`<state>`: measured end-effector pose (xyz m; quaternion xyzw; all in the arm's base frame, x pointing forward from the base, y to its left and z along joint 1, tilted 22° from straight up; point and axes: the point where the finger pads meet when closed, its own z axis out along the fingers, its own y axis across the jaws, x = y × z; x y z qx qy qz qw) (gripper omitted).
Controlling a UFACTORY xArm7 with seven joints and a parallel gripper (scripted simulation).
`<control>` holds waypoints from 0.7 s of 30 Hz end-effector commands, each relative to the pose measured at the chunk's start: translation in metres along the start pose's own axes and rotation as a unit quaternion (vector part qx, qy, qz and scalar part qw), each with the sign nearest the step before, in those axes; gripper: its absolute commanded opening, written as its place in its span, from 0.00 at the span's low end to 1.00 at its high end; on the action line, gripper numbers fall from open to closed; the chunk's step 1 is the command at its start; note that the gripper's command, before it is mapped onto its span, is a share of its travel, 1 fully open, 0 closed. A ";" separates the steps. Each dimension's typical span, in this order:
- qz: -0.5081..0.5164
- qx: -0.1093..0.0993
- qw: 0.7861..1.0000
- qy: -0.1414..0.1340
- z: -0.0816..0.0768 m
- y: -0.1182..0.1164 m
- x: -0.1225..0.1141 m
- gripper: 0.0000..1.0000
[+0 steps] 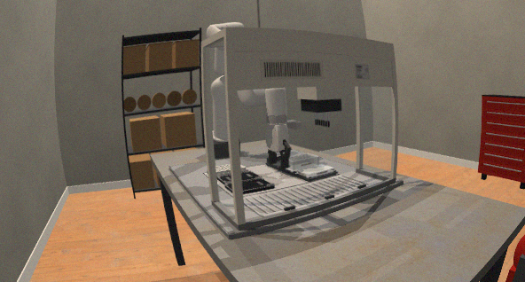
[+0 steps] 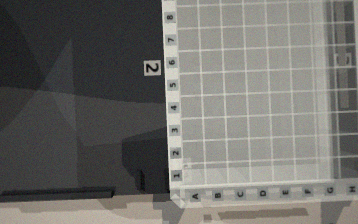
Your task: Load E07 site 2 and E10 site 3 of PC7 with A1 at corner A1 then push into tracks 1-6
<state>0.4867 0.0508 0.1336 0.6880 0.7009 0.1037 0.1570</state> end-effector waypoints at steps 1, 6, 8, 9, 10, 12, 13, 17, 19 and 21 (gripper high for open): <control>0.000 -0.002 1.000 0.001 0.004 0.002 0.000 1.00; 0.000 -0.002 1.000 0.001 0.006 0.002 0.000 1.00; 0.000 -0.002 1.000 0.001 0.006 0.002 0.001 1.00; 0.000 -0.002 1.000 0.001 0.006 0.002 0.000 1.00; 0.000 -0.002 1.000 0.001 0.006 0.002 0.000 1.00; 0.000 -0.002 1.000 0.001 0.007 0.002 0.000 1.00; 0.000 -0.002 1.000 0.001 0.007 0.002 0.000 1.00; 0.000 -0.002 1.000 0.001 0.010 0.002 0.000 1.00; 0.000 -0.002 1.000 0.001 0.010 0.002 0.000 1.00; 0.000 -0.002 1.000 0.001 0.011 0.002 0.000 1.00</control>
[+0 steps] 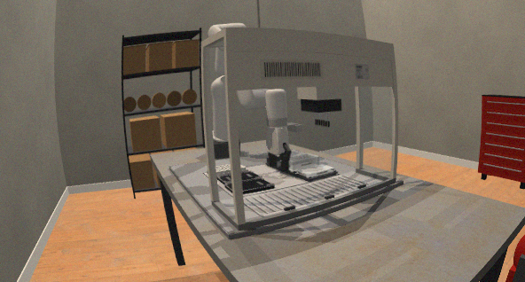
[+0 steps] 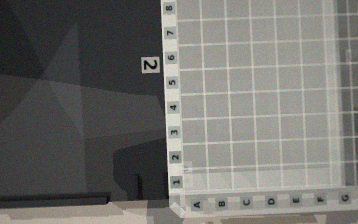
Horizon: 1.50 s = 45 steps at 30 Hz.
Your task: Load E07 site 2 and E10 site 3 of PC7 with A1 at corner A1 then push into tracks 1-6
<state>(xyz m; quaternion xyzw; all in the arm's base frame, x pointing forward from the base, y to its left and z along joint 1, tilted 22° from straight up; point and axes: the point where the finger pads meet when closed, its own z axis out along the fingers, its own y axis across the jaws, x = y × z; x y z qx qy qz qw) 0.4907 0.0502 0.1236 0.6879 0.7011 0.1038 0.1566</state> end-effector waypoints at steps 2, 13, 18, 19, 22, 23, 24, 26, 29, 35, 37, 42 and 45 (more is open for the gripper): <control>0.000 -0.002 1.000 0.001 0.002 0.001 0.000 1.00; 0.000 -0.002 1.000 0.001 0.009 0.001 0.000 1.00; 0.000 -0.002 1.000 0.001 0.011 0.001 0.000 1.00; 0.000 -0.002 1.000 0.001 0.012 0.001 0.000 1.00; 0.000 -0.002 1.000 0.001 0.014 0.001 0.000 1.00; 0.000 -0.002 1.000 0.001 0.014 0.001 0.000 1.00; 0.000 -0.002 1.000 0.001 0.015 0.001 0.000 1.00; 0.000 -0.002 1.000 0.001 0.015 0.001 0.000 1.00; 0.000 -0.002 1.000 0.001 0.015 0.001 0.000 1.00; 0.000 -0.002 1.000 0.001 0.015 0.002 0.000 1.00; 0.000 -0.002 1.000 0.001 0.015 0.002 0.001 1.00; 0.000 -0.002 1.000 0.001 0.015 0.002 0.003 1.00; 0.000 -0.002 1.000 0.001 0.015 0.002 0.005 1.00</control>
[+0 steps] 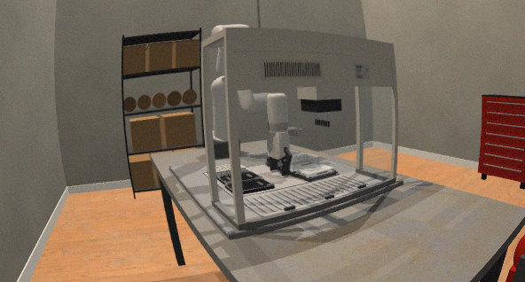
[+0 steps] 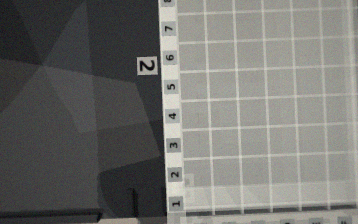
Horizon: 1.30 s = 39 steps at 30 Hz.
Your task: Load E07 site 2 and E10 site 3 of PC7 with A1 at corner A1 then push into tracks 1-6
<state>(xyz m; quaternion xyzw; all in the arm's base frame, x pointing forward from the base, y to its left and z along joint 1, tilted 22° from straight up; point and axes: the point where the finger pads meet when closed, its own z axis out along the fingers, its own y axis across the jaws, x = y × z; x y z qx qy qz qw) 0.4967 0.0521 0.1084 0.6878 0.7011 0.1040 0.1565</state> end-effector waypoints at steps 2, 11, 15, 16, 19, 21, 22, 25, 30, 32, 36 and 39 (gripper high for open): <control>0.000 -0.002 1.000 0.000 -0.001 0.001 0.003 1.00; 0.000 -0.002 1.000 0.000 -0.001 0.001 0.006 1.00; 0.000 -0.002 1.000 0.001 -0.001 0.001 0.008 1.00; 0.000 -0.002 1.000 0.001 -0.001 0.001 0.009 1.00; 0.000 -0.002 1.000 0.001 -0.001 0.001 0.010 1.00; 0.000 -0.002 1.000 0.001 -0.001 0.001 0.010 1.00; 0.000 -0.002 1.000 0.001 -0.001 0.001 0.011 1.00; 0.000 -0.002 1.000 0.001 -0.001 0.001 0.012 1.00; 0.000 -0.002 1.000 0.001 -0.001 0.001 0.015 1.00; 0.000 -0.002 1.000 0.001 -0.001 0.001 0.016 1.00; 0.000 -0.002 1.000 0.001 -0.001 0.001 0.018 1.00; 0.000 -0.002 1.000 0.001 -0.001 0.001 0.018 1.00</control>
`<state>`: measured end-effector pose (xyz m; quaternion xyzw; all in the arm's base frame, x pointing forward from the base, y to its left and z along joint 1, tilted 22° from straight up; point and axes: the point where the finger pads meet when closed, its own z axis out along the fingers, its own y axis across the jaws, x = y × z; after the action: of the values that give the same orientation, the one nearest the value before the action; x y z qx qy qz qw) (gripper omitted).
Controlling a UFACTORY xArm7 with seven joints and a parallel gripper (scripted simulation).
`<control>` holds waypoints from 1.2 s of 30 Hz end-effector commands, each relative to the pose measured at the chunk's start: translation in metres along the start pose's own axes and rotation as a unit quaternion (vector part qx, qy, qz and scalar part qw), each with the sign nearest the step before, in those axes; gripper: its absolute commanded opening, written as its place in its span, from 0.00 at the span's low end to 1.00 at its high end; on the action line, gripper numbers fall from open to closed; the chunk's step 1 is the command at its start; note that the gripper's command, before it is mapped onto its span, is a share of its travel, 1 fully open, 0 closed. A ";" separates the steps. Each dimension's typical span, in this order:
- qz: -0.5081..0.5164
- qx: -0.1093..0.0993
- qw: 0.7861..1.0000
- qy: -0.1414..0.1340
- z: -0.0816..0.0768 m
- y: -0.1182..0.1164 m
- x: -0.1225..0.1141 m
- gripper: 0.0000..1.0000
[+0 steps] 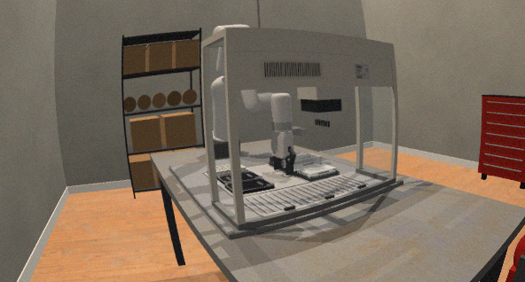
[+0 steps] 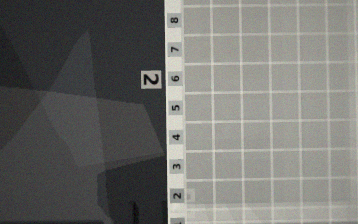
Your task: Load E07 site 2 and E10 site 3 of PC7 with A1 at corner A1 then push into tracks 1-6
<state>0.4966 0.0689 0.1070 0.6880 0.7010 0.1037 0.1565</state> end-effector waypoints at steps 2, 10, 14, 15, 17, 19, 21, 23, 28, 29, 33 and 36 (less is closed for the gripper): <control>0.000 -0.002 1.000 0.001 -0.001 0.002 0.002 1.00; 0.000 -0.002 1.000 0.001 -0.001 0.001 0.007 1.00; 0.000 -0.002 1.000 0.001 -0.001 0.001 0.009 1.00; 0.000 -0.002 1.000 0.001 -0.001 0.001 0.009 1.00; 0.000 -0.002 1.000 0.001 -0.001 0.002 0.009 1.00; 0.000 -0.002 1.000 0.001 -0.001 0.002 0.010 1.00; 0.000 -0.002 1.000 0.001 -0.001 0.001 0.011 1.00; 0.000 -0.002 1.000 0.001 -0.001 0.001 0.012 1.00; 0.000 -0.002 1.000 0.001 -0.001 0.001 0.015 1.00; 0.000 -0.002 1.000 0.001 -0.001 0.001 0.015 1.00; 0.000 -0.002 1.000 0.001 -0.001 0.002 0.016 1.00; 0.000 -0.002 1.000 0.001 -0.001 0.001 0.017 1.00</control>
<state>0.4966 0.0842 0.1058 0.6881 0.7009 0.1038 0.1566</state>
